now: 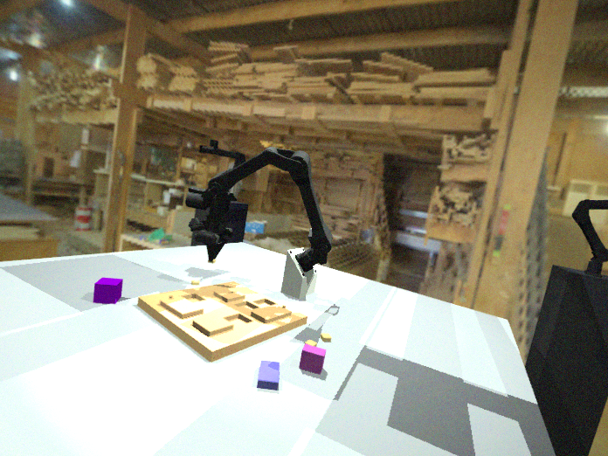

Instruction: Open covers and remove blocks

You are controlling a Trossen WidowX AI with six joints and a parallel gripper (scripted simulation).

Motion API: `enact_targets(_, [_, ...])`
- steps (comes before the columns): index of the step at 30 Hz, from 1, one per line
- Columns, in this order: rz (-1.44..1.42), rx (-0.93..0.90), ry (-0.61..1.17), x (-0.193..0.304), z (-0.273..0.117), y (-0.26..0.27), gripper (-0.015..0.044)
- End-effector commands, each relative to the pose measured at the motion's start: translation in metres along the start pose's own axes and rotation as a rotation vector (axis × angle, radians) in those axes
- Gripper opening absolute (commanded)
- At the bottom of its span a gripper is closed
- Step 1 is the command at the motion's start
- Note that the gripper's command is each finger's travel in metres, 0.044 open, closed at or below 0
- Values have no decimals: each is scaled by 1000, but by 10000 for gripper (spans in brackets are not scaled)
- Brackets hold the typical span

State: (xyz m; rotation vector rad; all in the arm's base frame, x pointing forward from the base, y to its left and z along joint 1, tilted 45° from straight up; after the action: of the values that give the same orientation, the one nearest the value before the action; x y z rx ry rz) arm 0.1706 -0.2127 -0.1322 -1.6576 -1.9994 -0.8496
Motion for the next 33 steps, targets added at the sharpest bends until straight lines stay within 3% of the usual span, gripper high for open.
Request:
enact_targets(1, [10,1,15,2,12,-1,80])
enact_targets(33, [9,0,18,7,64,-3,80])
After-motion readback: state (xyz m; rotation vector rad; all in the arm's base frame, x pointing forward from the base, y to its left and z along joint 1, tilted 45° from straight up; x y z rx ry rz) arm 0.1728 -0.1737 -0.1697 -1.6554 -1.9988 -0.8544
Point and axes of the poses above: the point midway between the two fingers, 35 mm back from their tips, its own z axis out along the fingers, its own y axis across the jaws, x = y × z, the point moved 4 cm from there along -z, back along the fingers, and after that the axes turned 11 degrees about z, right-handed, at the moved point
